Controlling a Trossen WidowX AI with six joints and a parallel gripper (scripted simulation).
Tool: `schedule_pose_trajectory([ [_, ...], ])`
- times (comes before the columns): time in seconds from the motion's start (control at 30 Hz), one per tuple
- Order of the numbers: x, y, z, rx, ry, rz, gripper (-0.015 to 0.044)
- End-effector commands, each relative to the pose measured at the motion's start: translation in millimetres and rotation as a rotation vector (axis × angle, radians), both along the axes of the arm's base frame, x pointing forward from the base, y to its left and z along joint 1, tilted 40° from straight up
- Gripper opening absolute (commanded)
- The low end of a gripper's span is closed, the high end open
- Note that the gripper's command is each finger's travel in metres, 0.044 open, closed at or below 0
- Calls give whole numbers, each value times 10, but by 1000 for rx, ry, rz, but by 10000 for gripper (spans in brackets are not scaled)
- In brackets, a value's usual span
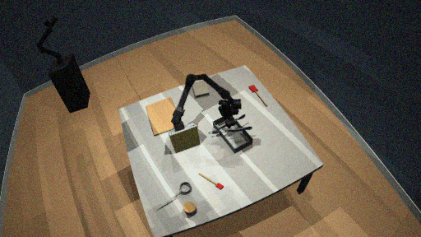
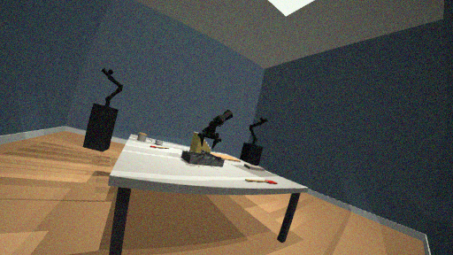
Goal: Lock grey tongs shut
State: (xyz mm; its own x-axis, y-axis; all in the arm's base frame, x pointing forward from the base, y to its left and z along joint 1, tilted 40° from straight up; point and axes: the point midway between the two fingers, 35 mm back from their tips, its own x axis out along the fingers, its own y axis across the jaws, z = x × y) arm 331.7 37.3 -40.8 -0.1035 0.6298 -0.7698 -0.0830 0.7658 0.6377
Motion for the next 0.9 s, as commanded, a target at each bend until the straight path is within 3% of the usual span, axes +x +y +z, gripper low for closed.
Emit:
schedule_pose_trajectory([
  [0.0, -3, 43, -45, 4, 3, -5, 440],
  [0.87, -36, 314, -379, 4, 3, -6, 440],
])
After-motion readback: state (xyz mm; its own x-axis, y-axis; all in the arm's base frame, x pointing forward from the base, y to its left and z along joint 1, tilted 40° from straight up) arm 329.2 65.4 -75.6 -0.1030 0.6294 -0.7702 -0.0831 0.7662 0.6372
